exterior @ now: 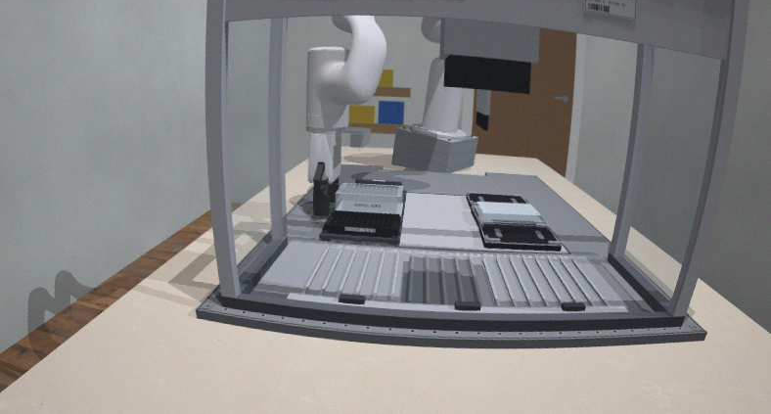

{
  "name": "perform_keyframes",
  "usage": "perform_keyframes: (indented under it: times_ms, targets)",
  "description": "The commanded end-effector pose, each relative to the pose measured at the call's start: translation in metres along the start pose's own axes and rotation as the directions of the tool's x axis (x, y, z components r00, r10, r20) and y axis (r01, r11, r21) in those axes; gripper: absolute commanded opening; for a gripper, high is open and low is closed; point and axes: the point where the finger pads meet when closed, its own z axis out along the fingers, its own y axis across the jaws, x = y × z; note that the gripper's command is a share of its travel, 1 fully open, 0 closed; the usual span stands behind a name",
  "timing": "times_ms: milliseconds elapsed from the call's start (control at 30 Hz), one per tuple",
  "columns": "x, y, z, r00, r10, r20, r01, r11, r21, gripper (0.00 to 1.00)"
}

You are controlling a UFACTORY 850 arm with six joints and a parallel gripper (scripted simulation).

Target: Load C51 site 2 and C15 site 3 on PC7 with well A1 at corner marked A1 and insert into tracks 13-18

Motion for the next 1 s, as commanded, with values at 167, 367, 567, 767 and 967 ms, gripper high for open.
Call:
perform_keyframes:
  times_ms: [167, 367, 567, 767, 967]
  targets:
    - [0.003, 0.001, -0.001, 1.000, 0.000, 0.001, 0.000, 1.000, -0.002, 1.00]
    - [0.006, 0.001, -0.001, 1.000, 0.000, 0.001, 0.000, 1.000, -0.002, 1.00]
    - [0.008, 0.001, -0.001, 1.000, 0.000, 0.001, 0.000, 1.000, -0.002, 1.00]
    - [0.011, 0.001, -0.001, 1.000, 0.000, 0.001, 0.000, 1.000, -0.002, 1.00]
    - [0.014, 0.001, -0.001, 1.000, 0.000, 0.001, 0.000, 1.000, -0.002, 1.00]
